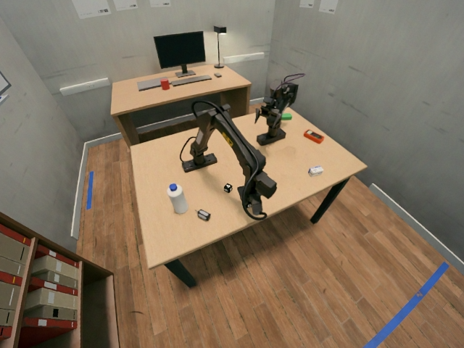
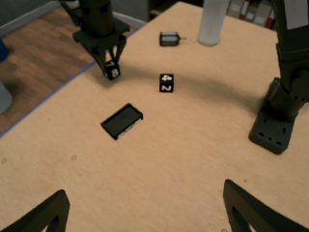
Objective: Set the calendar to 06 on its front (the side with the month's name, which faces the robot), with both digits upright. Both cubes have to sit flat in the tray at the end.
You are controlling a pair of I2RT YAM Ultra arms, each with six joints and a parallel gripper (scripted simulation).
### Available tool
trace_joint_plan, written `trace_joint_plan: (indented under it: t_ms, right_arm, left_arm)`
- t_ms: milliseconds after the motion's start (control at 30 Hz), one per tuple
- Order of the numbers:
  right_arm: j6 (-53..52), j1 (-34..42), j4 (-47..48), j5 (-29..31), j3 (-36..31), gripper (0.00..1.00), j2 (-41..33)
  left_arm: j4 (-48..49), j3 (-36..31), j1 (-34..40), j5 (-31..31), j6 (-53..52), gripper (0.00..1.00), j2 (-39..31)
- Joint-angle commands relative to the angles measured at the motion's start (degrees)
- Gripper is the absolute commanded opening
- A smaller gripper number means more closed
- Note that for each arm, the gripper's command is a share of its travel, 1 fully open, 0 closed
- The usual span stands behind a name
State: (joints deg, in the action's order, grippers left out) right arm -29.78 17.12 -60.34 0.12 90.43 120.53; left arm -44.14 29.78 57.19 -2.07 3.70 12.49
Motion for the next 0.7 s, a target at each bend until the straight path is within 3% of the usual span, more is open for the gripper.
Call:
trace_joint_plan:
  t_ms: [0, 467, 667]
  right_arm:
    - [-13.0, 0.5, -0.7, 0.3, 1.7, 0.26, 0.2]
    - [-41.4, 0.6, -1.0, 0.5, 2.0, 0.26, 0.4]
    - [-45.4, 0.7, -1.4, 0.7, 2.4, 0.26, 0.7]
  left_arm:
    - [-0.1, 1.4, -0.4, -0.1, 0.1, 1.00, -0.6]
    - [-0.1, 1.4, -0.4, -0.1, 0.1, 1.00, -0.6]
    - [-0.1, 1.4, -0.4, -0.1, 0.1, 1.00, -0.6]
